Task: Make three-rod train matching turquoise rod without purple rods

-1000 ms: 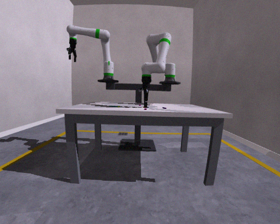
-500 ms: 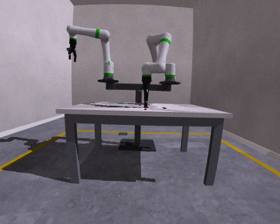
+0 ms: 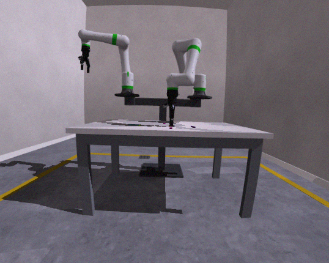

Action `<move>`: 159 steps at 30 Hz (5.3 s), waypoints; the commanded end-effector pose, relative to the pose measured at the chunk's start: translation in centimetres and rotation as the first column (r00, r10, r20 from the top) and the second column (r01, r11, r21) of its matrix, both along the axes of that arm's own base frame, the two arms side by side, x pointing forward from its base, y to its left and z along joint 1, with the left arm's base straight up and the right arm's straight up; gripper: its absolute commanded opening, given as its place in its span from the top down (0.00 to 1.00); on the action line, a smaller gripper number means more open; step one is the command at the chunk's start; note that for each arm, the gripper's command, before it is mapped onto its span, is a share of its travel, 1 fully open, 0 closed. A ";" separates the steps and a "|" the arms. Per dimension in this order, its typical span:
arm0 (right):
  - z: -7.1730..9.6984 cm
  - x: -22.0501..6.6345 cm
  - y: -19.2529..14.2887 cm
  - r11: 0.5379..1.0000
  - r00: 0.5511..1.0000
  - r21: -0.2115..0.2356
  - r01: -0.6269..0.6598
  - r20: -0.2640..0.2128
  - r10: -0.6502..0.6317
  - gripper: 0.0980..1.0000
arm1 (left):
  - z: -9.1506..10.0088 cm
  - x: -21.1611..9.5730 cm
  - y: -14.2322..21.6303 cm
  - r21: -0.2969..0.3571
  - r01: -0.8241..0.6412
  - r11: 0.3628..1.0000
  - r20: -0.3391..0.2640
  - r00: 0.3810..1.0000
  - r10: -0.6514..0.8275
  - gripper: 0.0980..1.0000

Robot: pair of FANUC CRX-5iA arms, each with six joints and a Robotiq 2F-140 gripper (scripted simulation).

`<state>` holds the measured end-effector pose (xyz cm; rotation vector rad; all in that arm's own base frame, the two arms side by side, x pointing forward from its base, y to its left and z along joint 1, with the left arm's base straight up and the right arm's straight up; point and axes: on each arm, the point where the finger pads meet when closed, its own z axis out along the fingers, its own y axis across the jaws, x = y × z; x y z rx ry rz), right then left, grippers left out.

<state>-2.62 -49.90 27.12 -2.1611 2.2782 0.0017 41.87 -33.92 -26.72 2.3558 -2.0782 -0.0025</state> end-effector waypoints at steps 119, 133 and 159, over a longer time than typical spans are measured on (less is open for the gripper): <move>0.1 0.0 0.0 1.000 1.000 -0.002 0.000 0.000 0.000 0.00 | 7.6 2.2 -18.2 -0.001 -0.768 0.641 0.001 0.641 0.768 0.00; 0.1 0.0 0.0 1.000 1.000 -0.002 0.000 0.000 0.000 0.00 | 6.7 0.1 -26.1 -0.001 -0.952 0.307 0.001 0.307 0.952 0.00; 0.1 0.0 0.0 1.000 1.000 -0.002 0.000 0.000 0.000 0.00 | 6.5 -0.3 -27.1 -0.001 -0.966 0.259 0.001 0.259 0.966 0.85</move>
